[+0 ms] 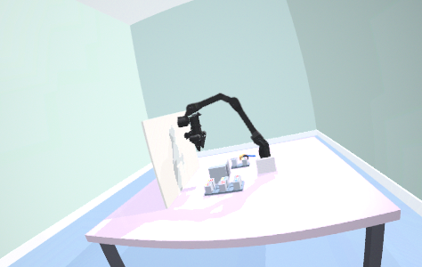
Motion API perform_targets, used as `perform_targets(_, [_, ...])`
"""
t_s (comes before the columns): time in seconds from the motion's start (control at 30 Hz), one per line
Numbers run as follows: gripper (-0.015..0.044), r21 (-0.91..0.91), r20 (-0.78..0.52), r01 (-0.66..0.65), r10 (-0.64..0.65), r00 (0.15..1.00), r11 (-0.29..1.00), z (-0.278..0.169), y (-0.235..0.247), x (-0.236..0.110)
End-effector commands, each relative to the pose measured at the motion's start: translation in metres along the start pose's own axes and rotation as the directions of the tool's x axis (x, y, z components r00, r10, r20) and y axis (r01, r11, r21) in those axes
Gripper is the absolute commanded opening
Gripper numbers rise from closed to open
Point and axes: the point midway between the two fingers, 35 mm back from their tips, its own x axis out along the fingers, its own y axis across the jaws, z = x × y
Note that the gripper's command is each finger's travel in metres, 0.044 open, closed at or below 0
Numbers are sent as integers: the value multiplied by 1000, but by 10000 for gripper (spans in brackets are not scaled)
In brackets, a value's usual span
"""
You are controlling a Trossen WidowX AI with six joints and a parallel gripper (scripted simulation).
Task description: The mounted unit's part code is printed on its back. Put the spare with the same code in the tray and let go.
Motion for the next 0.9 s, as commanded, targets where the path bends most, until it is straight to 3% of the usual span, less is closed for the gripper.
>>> perform_targets(0.0, [440,-7,-4,4,-4,1000,1000,0,0,0])
perform_targets(0.23, [440,-20,-4,4,-4,1000,1000,-1,3,1])
perform_targets(0.43, [440,-436,-7,-7,5,1000,900,-40,90,15])
perform_targets(0.67, [440,-853,-14,-18,11,1000,522,-122,174,38])
perform_targets(0.87, [440,-997,-20,-21,13,1000,76,-204,210,59])
